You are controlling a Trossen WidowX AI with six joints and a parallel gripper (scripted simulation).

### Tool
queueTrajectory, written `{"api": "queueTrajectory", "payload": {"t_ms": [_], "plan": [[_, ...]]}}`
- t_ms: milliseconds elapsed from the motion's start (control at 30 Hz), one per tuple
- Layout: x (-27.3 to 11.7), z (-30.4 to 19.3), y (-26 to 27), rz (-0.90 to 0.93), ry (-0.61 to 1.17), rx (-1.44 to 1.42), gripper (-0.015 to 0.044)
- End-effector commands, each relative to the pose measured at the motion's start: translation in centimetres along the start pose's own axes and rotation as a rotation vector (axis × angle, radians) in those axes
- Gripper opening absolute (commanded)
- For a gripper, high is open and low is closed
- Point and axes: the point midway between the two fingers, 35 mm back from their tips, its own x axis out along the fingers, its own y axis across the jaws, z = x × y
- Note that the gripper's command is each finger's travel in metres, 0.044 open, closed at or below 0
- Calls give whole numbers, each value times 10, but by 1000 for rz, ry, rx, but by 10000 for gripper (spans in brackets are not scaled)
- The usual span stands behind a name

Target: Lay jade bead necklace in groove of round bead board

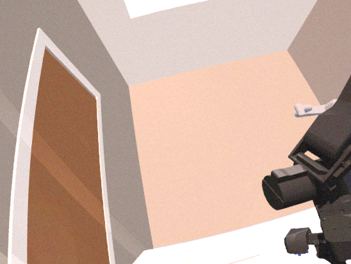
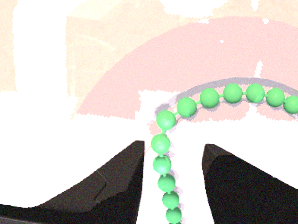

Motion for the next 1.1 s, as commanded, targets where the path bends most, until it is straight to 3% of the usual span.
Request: {"api": "queueTrajectory", "payload": {"t_ms": [0,567,733,1067], "plan": [[8,-5,2,9,9,16,120],[22,-6,4,14,11,21,120],[21,-3,3,12,6,12,0],[21,-3,3,12,6,12,0]]}}
